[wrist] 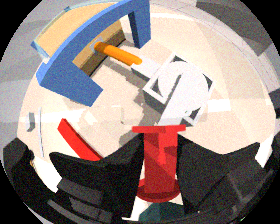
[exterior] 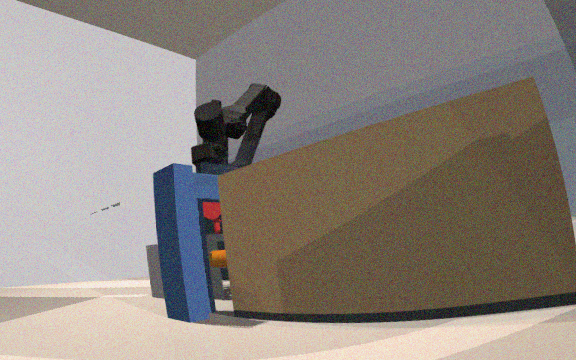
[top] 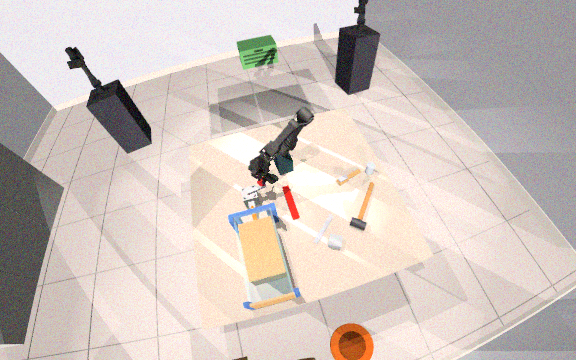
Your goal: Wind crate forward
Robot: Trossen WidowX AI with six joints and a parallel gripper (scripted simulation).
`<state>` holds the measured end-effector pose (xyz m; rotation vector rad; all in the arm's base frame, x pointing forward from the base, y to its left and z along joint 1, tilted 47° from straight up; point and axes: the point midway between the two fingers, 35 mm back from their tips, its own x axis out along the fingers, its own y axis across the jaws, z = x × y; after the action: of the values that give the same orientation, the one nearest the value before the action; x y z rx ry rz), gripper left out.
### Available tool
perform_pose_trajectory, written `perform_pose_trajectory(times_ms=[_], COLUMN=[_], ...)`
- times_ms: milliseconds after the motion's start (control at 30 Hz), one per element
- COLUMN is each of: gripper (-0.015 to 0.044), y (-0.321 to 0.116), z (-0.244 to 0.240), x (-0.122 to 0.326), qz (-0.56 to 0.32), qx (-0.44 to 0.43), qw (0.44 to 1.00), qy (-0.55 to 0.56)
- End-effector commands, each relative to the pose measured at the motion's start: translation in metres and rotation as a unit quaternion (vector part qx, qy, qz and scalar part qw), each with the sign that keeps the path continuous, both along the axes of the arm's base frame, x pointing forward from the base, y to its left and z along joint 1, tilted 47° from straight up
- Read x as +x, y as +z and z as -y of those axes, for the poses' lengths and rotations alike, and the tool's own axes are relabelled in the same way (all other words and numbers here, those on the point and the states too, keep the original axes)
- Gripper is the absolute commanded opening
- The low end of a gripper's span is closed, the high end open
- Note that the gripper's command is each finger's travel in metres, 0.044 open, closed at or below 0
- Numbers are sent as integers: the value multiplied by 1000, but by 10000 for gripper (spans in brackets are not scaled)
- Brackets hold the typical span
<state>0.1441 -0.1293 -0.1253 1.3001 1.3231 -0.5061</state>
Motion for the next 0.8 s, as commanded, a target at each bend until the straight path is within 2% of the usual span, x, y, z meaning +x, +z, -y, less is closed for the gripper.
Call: perform_pose_trajectory(times_ms=[0,767], gripper=[0,0], y=[0,-9], z=[-3,4], x=[-13,-49], qz=[-12,-14], qx=[3,2], qw=[1000,1000], qy=[-3,-3])
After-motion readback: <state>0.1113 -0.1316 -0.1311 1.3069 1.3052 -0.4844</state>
